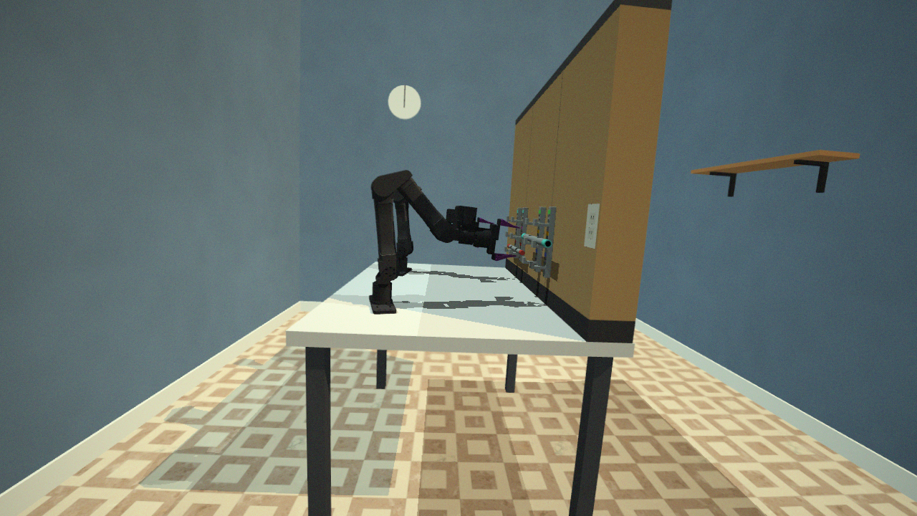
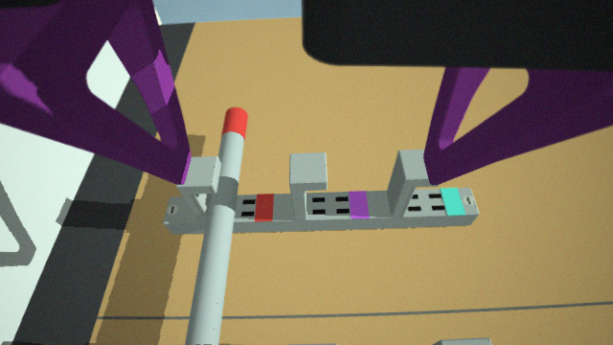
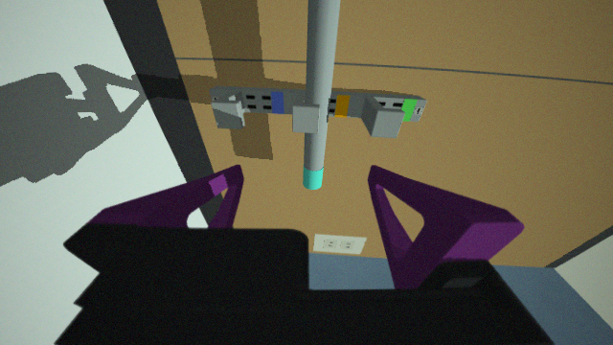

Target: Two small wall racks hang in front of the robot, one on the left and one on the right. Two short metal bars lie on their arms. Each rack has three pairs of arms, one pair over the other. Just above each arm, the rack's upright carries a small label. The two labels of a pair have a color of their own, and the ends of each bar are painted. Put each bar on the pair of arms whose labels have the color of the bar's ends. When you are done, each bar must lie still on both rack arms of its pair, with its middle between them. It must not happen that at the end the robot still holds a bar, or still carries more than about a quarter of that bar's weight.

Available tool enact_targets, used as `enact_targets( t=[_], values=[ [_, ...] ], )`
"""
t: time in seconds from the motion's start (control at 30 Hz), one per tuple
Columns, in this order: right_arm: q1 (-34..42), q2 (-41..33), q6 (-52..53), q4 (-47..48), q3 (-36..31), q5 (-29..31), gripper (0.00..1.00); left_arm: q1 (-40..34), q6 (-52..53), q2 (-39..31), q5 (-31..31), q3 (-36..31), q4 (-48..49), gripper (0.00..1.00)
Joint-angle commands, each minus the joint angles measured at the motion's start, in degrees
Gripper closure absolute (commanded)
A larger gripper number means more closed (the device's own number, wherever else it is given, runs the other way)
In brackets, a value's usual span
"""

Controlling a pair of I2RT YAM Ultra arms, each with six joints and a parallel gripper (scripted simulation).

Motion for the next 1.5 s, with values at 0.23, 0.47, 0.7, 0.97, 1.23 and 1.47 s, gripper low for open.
enact_targets(
  t=[0.23,0.47,0.7,0.97,1.23,1.47],
  values=[
    [-3.0,-2.0,0.3,-1.0,3.0,-3.5,0.00,-0.7,-0.4,-1.9,-0.3,0.2,0.1,0.00],
    [-5.2,-1.9,0.3,-1.4,3.5,-5.7,0.00,-0.7,-0.4,-1.9,-0.3,0.2,0.1,0.00],
    [-6.8,-1.8,0.3,-1.7,3.9,-7.2,0.00,-0.7,-0.4,-1.9,-0.3,0.2,0.1,0.00],
    [-9.2,-1.0,0.3,-1.1,4.2,-9.7,0.00,-0.7,-0.4,-1.9,-0.3,0.2,0.1,0.00],
    [-11.3,-0.2,0.3,-0.6,4.4,-11.8,0.00,-0.7,-0.4,-1.9,-0.3,0.2,0.1,0.00],
    [-11.5,0.8,0.4,0.3,4.5,-12.0,0.00,-0.7,-0.4,-1.9,-0.3,0.2,0.1,0.00]
  ],
)
